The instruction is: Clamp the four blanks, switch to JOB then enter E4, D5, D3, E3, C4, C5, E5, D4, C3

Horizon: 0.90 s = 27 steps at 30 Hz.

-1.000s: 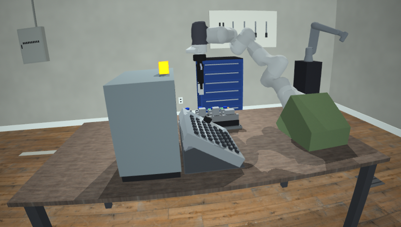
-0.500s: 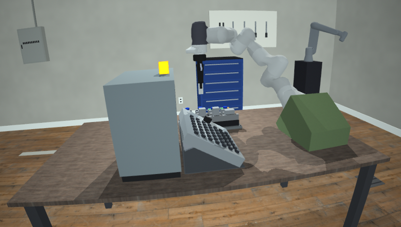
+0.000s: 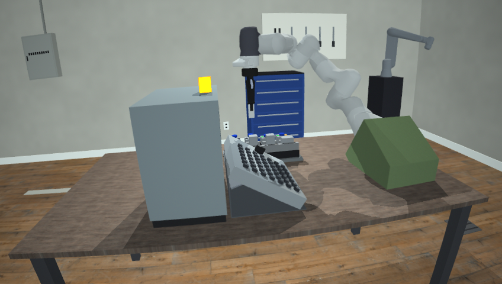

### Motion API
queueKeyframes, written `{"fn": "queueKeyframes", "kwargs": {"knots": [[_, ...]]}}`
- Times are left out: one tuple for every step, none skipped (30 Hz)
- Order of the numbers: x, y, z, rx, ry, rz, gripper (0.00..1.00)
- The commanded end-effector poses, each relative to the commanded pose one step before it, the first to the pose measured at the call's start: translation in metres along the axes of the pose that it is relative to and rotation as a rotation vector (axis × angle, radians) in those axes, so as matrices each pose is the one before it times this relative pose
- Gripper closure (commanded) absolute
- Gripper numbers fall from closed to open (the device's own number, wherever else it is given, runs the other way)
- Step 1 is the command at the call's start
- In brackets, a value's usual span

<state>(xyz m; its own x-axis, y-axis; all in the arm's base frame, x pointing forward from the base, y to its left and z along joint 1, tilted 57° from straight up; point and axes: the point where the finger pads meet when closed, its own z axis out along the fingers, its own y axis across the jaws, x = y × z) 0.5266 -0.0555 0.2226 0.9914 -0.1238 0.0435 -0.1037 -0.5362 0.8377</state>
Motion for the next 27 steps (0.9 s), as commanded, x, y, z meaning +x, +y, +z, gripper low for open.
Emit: {"fn": "queueKeyframes", "kwargs": {"knots": [[-0.00135, -0.00191, -0.00113, 0.00109, -0.00322, -0.00787, 1.00], [0.00000, 0.00000, 0.00000, 0.00000, 0.00000, 0.00000, 1.00], [0.00008, 0.00119, -0.00004, -0.00001, 0.00006, -0.00006, 1.00], [0.00039, 0.00671, -0.00020, -0.00003, 0.00029, -0.00033, 1.00], [0.00053, 0.01380, -0.00032, -0.00006, 0.00046, -0.00064, 1.00], [0.00013, 0.01926, -0.00022, -0.00007, 0.00035, -0.00085, 1.00], [-0.00069, 0.02120, 0.00005, -0.00004, -0.00001, -0.00088, 1.00], [-0.00137, 0.01904, 0.00030, 0.00003, -0.00036, -0.00075, 1.00], [-0.00141, 0.01351, 0.00036, 0.00007, -0.00045, -0.00051, 1.00], [-0.00081, 0.00653, 0.00022, 0.00005, -0.00028, -0.00024, 1.00], [-0.00015, 0.00116, 0.00004, 0.00001, -0.00005, -0.00004, 1.00], [0.00000, 0.00000, 0.00000, 0.00000, 0.00000, 0.00000, 1.00], [0.00000, 0.00000, 0.00000, 0.00000, 0.00000, 0.00000, 1.00], [0.00000, 0.00000, 0.00000, 0.00000, 0.00000, 0.00000, 1.00], [0.00000, 0.00000, 0.00000, 0.00000, 0.00000, 0.00000, 1.00], [0.00000, 0.00000, 0.00000, 0.00000, 0.00000, 0.00000, 1.00], [0.00000, 0.00000, 0.00000, 0.00000, 0.00000, 0.00000, 1.00], [0.00000, 0.00000, 0.00000, 0.00000, 0.00000, 0.00000, 1.00], [0.00000, 0.00000, 0.00000, 0.00000, 0.00000, 0.00000, 1.00], [0.00000, 0.00000, 0.00000, 0.00000, 0.00000, 0.00000, 1.00], [0.00000, 0.00000, 0.00000, 0.00000, 0.00000, 0.00000, 1.00], [0.00000, 0.00000, 0.00000, 0.00000, 0.00000, 0.00000, 1.00], [0.00000, 0.00000, 0.00000, 0.00000, 0.00000, 0.00000, 1.00], [0.00000, 0.00000, 0.00000, 0.00000, 0.00000, 0.00000, 1.00], [0.00000, 0.00000, 0.00000, 0.00000, 0.00000, 0.00000, 1.00], [0.00000, 0.00000, 0.00000, 0.00000, 0.00000, 0.00000, 1.00], [0.00000, 0.00000, 0.00000, 0.00000, 0.00000, 0.00000, 1.00]]}}
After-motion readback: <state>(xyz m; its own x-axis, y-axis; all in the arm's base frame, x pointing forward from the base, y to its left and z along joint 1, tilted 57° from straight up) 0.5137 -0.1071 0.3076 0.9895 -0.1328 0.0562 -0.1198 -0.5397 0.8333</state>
